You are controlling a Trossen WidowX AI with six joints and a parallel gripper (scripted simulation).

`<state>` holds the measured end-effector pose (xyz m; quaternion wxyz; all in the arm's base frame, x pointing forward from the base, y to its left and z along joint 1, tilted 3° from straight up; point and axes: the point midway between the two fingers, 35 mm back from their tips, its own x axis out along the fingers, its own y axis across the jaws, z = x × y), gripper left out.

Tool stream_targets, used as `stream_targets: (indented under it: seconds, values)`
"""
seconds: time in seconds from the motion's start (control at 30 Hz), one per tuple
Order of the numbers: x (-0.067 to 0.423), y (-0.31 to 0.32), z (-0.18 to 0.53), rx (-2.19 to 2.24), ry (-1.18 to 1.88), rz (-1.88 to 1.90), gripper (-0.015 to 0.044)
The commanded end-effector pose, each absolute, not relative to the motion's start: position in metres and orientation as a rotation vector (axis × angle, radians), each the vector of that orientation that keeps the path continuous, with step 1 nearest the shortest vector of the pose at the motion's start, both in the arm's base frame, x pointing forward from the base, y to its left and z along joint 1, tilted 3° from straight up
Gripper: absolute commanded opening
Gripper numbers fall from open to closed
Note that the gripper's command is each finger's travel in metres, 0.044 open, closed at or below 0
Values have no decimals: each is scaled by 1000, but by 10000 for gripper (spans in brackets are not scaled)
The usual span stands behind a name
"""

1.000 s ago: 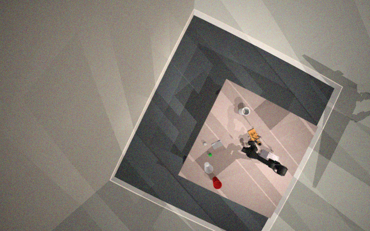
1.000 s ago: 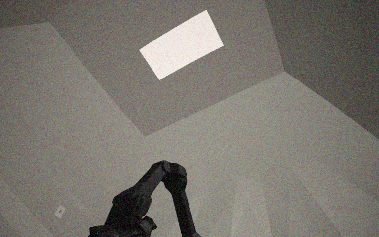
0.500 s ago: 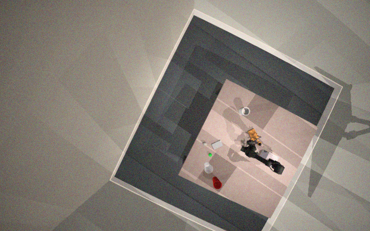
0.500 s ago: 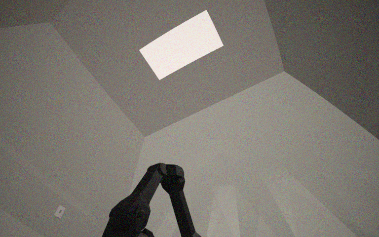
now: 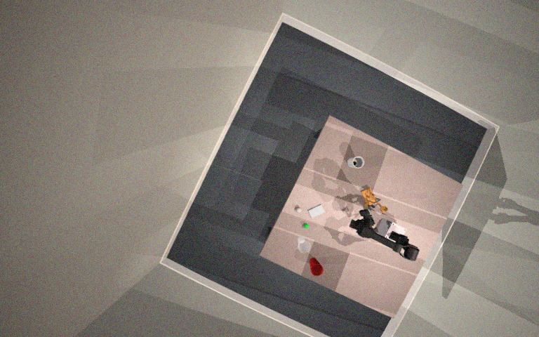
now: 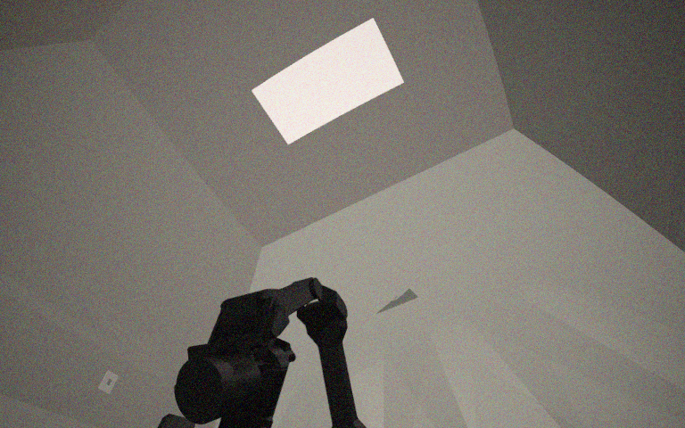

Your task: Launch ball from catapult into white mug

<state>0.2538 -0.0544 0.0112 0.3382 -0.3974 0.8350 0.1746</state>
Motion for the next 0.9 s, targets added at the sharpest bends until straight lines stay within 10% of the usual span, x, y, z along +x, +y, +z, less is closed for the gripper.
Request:
stream_targets:
  seconds: [0.0,0.6,0.87]
  values:
    - [258,-41,45,-1028,2172,455,0]
    - [328,-84,34,-666,1943,148,440]
    - [364,-112,44,-476,1800,-5,440]
